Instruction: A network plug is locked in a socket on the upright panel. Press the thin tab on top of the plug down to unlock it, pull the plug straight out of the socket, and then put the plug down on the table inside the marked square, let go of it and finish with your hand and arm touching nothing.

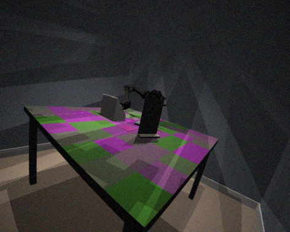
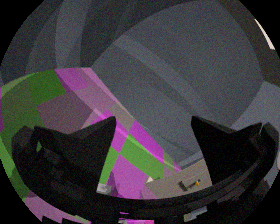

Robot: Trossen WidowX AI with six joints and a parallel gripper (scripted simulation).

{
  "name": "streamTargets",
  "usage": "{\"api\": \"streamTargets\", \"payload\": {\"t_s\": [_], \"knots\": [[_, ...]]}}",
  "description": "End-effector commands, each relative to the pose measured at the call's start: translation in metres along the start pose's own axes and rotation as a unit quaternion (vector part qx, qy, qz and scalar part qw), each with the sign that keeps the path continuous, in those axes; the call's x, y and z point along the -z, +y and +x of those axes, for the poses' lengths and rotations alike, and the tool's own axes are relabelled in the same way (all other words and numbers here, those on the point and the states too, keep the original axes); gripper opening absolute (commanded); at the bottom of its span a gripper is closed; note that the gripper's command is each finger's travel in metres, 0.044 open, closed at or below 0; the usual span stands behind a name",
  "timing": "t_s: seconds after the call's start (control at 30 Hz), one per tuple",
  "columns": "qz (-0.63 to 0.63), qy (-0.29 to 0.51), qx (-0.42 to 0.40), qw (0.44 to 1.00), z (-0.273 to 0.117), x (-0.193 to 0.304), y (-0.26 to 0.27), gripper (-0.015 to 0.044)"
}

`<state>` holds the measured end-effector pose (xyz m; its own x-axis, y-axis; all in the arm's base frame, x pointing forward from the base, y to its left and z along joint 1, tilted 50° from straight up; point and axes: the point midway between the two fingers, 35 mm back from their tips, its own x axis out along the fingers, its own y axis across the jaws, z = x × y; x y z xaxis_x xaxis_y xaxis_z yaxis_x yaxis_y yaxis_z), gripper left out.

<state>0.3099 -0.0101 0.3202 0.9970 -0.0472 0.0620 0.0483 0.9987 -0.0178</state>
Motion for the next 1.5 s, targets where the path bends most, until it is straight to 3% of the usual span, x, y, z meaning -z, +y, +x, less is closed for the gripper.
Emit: {"api": "streamTargets", "payload": {"t_s": [0.0,0.3,0.57,0.87,1.1,1.47], "knots": [[-0.002,0.002,0.002,1.000,0.000,0.002,-0.001,0.0374],[-0.118,0.091,0.073,0.986,0.011,0.085,-0.048,0.0156],[-0.217,0.190,0.121,0.950,-0.006,0.162,-0.092,0.0156],[-0.305,0.308,0.145,0.889,-0.051,0.238,-0.130,0.0156],[-0.311,0.317,0.146,0.884,-0.055,0.243,-0.132,0.0156],[-0.311,0.317,0.146,0.884,-0.029,0.247,-0.141,0.0156]]}}
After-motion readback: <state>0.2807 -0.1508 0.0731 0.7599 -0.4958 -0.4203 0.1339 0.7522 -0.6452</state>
